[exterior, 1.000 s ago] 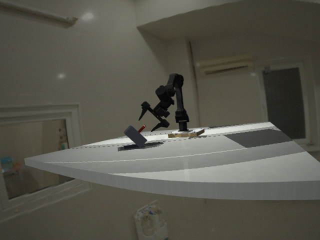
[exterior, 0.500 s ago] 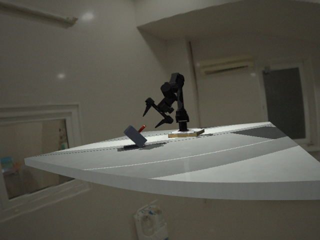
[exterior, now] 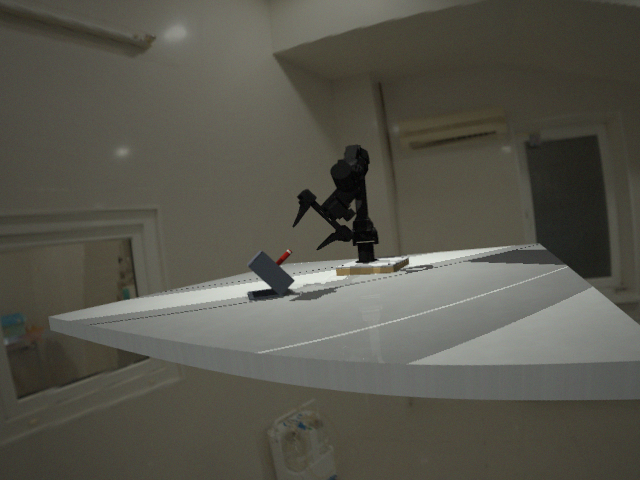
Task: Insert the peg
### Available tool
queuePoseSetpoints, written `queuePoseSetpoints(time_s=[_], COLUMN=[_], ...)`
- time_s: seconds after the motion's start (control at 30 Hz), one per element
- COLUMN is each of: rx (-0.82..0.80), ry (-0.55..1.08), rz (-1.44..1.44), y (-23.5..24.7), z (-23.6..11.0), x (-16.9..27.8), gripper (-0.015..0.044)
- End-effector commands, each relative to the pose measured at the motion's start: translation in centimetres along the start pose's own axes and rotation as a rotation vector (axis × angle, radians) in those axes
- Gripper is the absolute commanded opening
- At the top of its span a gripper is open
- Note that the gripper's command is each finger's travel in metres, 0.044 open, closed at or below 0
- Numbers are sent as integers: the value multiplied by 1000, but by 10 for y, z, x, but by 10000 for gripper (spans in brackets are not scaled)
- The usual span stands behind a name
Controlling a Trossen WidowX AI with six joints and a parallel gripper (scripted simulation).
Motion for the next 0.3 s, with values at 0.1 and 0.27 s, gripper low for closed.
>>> queuePoseSetpoints(time_s=[0.1,0.27], rx=[6,6], ry=[-3,-3], rz=[8,8], y=[0,0], z=[-13,-15], x=[0,0], gripper=[440,440])
Point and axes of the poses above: the point midway between the two fingers, 35 mm back from their tips, its own z axis out along the fingers, its own y axis across the jaws, x = y × z, the point moved 7 cm from there along -z, back along the fingers, and after that the axes turned 9 degrees about z, right-handed, at the moved point
